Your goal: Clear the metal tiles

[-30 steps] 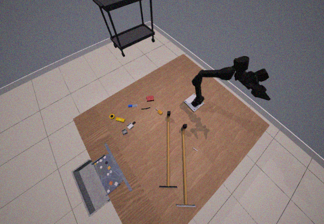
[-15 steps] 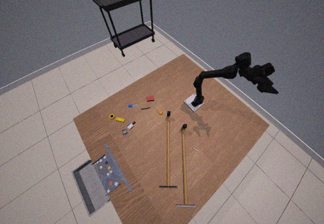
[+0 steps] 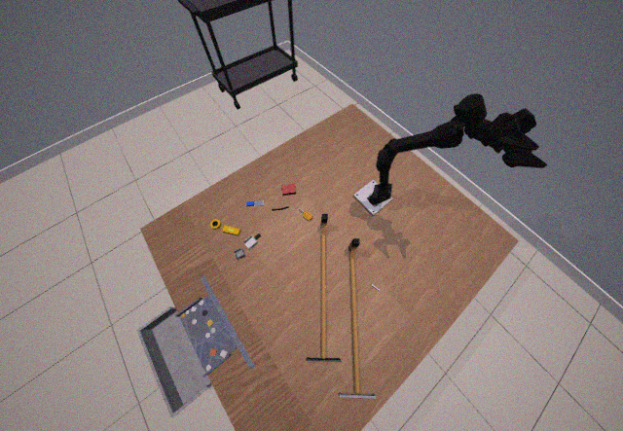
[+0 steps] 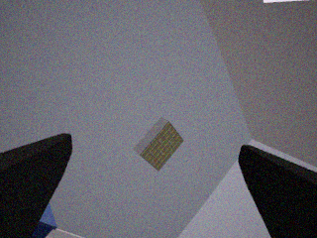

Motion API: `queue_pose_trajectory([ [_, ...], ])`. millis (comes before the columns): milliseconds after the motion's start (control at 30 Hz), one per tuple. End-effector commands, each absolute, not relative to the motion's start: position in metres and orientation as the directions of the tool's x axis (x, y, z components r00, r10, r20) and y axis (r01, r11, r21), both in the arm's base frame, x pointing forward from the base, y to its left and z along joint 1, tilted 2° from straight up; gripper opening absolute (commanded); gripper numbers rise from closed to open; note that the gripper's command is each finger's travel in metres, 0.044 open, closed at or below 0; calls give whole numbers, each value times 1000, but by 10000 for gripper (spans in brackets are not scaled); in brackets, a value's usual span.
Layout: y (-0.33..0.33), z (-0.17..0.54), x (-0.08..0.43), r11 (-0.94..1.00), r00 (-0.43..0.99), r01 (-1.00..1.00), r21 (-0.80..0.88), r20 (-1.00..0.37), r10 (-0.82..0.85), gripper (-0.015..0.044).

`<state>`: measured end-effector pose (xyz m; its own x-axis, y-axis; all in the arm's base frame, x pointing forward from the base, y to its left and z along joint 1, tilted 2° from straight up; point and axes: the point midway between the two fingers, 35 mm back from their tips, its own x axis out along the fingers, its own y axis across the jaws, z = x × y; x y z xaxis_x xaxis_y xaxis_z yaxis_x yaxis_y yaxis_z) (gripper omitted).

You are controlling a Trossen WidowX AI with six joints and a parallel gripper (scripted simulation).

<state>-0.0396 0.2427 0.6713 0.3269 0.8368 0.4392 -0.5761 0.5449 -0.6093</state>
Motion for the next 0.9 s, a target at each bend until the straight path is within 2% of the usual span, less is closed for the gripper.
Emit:
queue_pose_trajectory([
  [0,241,675,-51,538,316,-579,-613,439,841,440],
  [867,217,688,-106,453,224,-627,-633,410,884,440],
])
